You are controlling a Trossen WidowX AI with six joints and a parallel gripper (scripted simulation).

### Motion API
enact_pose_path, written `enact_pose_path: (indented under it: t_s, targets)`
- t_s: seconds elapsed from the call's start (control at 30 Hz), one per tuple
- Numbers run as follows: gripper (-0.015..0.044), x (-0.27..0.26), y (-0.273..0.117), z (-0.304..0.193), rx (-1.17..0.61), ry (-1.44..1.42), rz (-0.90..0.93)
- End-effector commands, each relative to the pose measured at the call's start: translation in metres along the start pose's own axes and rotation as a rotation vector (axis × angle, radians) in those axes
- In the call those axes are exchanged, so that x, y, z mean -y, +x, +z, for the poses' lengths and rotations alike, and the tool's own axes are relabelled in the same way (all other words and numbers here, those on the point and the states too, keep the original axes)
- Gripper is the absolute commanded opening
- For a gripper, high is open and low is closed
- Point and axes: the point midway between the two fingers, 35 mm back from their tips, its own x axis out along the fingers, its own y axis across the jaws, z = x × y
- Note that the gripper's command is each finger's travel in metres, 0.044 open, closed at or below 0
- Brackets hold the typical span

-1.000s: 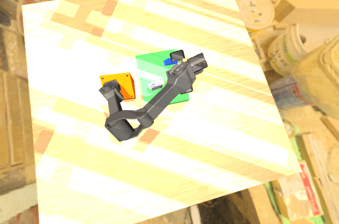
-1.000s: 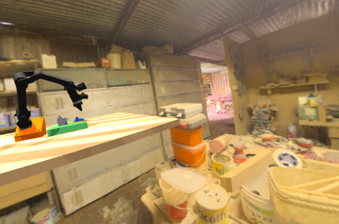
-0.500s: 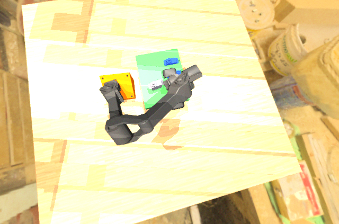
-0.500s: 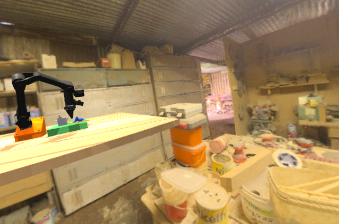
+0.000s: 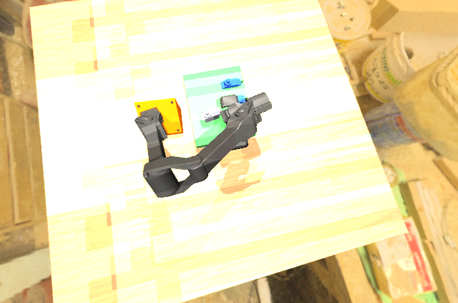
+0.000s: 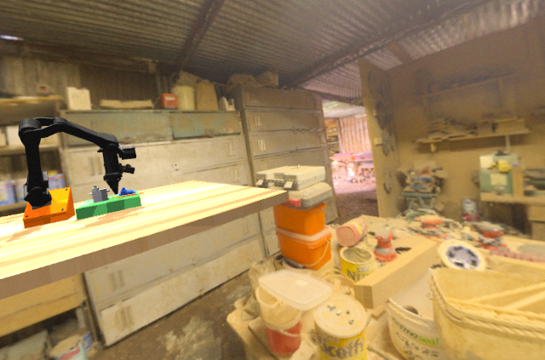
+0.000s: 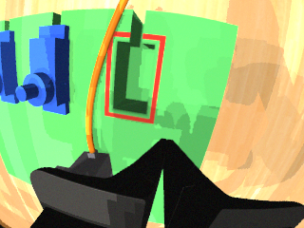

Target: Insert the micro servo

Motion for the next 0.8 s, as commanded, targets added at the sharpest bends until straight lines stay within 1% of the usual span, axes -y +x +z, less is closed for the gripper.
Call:
enact_pose_path:
  t_s: [0.0,0.37,0.77]
  targets:
    - [0.0,0.0,0.006,0.0,0.0,-0.005,-0.006]
    - [0.0,0.001,0.022,-0.001,0.0,-0.005,-0.007]
    - [0.0,-0.013,0.022,0.0,0.0,-0.005,-0.004]
